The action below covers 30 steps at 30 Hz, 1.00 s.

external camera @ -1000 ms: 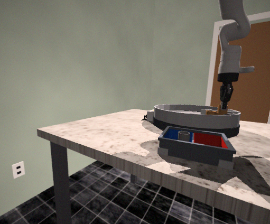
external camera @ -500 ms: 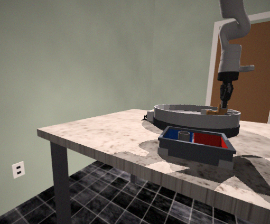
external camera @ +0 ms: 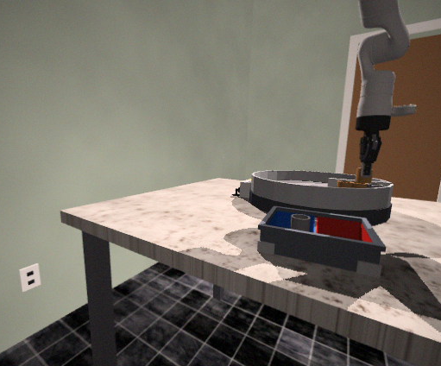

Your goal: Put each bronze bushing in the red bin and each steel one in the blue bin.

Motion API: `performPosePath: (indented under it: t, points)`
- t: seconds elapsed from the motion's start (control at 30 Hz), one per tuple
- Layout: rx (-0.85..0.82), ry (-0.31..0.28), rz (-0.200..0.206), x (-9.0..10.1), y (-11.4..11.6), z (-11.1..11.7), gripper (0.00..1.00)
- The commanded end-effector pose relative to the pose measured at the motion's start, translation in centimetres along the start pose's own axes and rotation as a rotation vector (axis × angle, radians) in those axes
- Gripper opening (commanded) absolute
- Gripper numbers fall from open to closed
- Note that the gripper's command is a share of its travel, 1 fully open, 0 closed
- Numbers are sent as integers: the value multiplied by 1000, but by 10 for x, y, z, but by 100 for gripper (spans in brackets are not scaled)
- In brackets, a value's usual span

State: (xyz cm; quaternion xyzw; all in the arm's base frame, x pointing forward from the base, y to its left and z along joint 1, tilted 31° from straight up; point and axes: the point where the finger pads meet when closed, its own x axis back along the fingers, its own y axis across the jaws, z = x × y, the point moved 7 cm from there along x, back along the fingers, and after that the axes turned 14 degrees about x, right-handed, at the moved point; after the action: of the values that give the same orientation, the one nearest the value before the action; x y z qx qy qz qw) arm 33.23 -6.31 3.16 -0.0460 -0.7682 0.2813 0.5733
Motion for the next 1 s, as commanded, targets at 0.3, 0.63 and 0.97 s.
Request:
performPosePath:
  t: [0.3,0.63,0.97]
  points:
    - [-1,-2,-1,7,0,-1,0]
    - [-1,-3,-1,36,0,-1,0]
    - [0,-3,-1,50,0,0,0]
